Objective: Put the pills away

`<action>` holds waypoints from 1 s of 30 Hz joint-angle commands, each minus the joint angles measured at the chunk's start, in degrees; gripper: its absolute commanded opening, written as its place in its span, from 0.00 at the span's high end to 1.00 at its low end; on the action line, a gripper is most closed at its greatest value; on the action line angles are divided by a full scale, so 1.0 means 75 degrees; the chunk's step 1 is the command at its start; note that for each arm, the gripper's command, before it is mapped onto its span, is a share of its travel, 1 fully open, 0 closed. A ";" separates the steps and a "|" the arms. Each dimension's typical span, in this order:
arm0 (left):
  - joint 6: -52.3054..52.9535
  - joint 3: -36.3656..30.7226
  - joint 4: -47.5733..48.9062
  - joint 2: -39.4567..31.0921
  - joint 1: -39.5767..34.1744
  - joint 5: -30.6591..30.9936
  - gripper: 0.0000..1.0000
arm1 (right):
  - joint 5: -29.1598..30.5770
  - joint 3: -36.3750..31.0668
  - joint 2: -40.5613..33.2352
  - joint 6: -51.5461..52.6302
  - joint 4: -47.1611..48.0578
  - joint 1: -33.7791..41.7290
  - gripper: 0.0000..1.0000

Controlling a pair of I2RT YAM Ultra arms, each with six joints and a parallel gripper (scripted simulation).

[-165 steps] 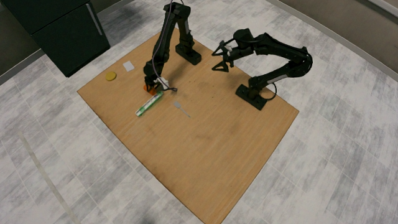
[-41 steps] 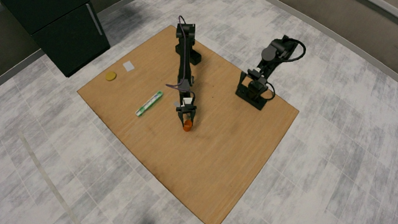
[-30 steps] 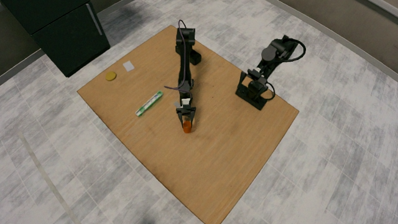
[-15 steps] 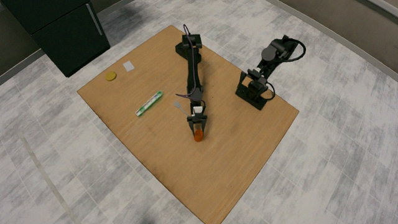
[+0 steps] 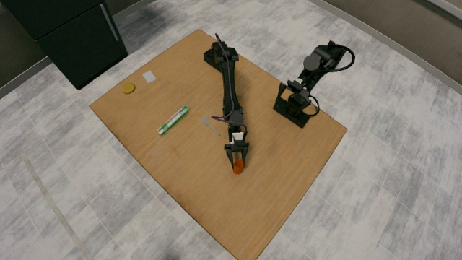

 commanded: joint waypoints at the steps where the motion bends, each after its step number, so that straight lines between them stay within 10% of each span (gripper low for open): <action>1: 0.0051 -0.0080 0.0051 -0.0172 0.0068 0.0041 0.00 | 0.0023 0.0284 0.0070 0.0044 -0.0159 0.0009 0.64; 30: 0.0051 -0.0080 0.0051 -0.0172 0.0068 0.0041 0.00 | 0.0021 0.0387 0.1284 0.0051 0.1048 0.0001 0.64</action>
